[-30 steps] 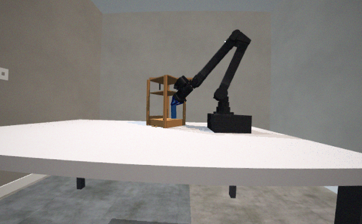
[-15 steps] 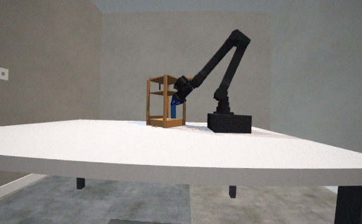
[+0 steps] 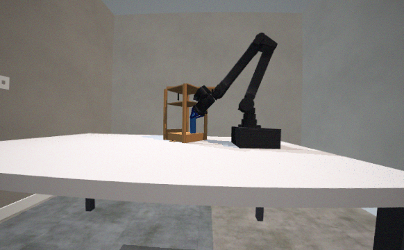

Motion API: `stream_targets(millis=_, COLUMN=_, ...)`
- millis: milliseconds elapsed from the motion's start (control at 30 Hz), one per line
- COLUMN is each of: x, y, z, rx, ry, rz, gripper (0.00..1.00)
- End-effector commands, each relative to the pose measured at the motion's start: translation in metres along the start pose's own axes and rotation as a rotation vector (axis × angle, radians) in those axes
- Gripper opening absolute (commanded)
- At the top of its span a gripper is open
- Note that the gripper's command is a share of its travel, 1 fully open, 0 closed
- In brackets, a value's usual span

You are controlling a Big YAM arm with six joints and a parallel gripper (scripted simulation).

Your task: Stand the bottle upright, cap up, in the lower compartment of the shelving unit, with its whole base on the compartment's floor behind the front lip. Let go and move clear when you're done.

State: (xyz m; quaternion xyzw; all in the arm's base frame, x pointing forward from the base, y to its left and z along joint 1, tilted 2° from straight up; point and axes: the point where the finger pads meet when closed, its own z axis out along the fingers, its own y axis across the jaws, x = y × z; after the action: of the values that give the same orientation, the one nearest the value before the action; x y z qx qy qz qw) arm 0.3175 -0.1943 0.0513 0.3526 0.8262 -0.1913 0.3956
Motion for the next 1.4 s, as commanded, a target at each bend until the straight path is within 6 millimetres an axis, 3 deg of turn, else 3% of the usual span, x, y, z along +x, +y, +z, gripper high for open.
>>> stream_targets(millis=0, x=-0.030, y=0.001, z=0.000, rx=-0.009, ry=-0.075, rz=0.032, gripper=0.26)
stream_targets(millis=433, x=-0.029, y=0.000, z=-0.001, rx=-0.009, ry=-0.077, rz=0.033, gripper=0.26)
stream_targets(millis=667, x=-0.015, y=-0.004, z=-0.003, rx=-0.006, ry=-0.065, rz=0.027, gripper=0.26)
stream_targets(millis=933, x=-0.033, y=0.001, z=-0.002, rx=-0.013, ry=-0.091, rz=0.038, gripper=0.26)
stream_targets(millis=1367, x=-0.038, y=0.003, z=0.000, rx=-0.014, ry=-0.097, rz=0.041, gripper=0.26)
